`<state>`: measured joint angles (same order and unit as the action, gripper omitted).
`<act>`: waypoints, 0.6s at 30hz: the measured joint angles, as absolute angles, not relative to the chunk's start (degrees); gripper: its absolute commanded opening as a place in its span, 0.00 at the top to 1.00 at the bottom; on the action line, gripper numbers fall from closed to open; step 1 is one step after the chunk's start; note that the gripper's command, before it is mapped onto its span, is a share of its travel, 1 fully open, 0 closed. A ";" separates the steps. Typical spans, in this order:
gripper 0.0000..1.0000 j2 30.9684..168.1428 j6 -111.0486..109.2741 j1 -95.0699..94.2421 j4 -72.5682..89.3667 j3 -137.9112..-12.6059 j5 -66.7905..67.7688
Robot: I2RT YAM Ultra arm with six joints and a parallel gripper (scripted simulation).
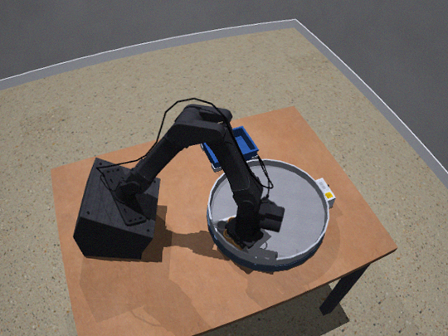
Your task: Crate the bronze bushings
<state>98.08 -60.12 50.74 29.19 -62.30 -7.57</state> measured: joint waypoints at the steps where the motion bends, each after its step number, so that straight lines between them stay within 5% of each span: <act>1: 0.85 98.08 -60.12 50.74 29.19 -62.30 -7.57; 12: 0.85 98.08 -60.12 50.74 29.19 -62.30 -7.57; 13: 1.00 98.08 -60.12 50.74 29.19 -62.30 -7.57; 18: 1.00 98.04 -60.10 50.74 28.97 -62.30 -7.46</act>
